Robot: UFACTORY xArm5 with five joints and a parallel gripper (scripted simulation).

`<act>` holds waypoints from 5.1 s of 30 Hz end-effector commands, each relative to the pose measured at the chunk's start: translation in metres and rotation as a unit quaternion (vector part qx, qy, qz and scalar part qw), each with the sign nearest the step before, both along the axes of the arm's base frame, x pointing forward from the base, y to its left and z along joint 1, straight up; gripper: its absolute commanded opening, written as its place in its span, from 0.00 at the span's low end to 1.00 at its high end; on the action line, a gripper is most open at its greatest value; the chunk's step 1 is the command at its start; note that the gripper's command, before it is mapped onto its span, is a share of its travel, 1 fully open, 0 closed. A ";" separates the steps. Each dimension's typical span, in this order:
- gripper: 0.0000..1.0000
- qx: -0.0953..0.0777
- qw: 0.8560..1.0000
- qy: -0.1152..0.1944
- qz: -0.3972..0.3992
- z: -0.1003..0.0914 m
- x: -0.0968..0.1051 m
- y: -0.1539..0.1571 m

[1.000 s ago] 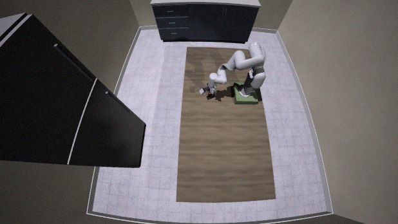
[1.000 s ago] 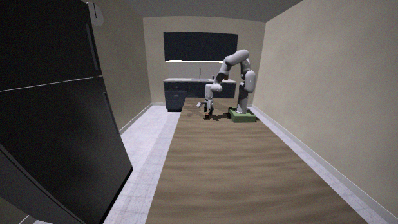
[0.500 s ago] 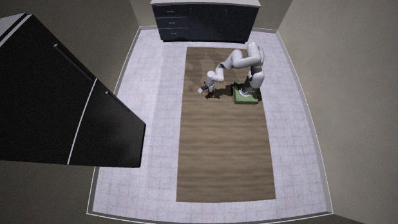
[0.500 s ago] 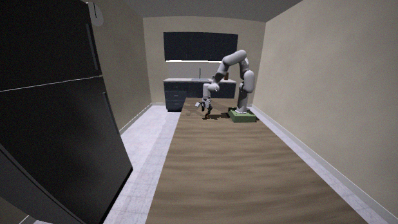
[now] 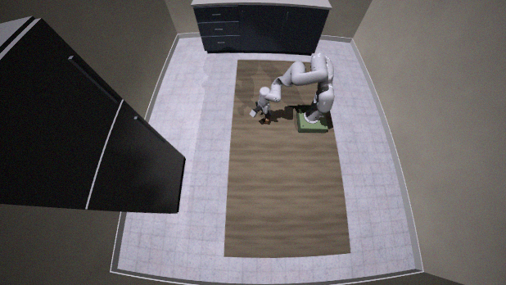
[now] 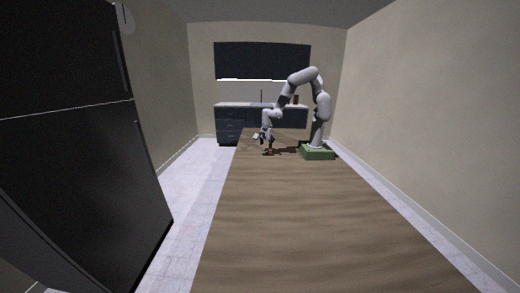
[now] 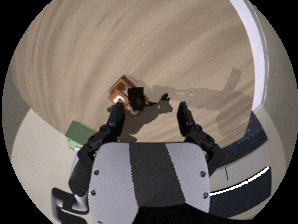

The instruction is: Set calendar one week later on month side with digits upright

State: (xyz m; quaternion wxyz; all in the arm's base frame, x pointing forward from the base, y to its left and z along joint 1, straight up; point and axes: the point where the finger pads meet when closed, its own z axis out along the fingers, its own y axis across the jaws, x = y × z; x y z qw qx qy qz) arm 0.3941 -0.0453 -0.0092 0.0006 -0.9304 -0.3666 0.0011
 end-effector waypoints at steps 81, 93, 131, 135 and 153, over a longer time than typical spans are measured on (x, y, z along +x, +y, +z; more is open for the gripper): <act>1.00 0.000 0.992 -0.001 0.124 -0.028 0.044 -0.053; 1.00 0.000 0.992 -0.001 0.124 -0.028 0.044 -0.053; 1.00 0.000 0.992 -0.001 0.124 -0.028 0.044 -0.053; 1.00 0.000 0.992 -0.001 0.124 -0.024 0.044 -0.053; 1.00 0.000 0.996 -0.001 0.094 0.001 0.037 -0.056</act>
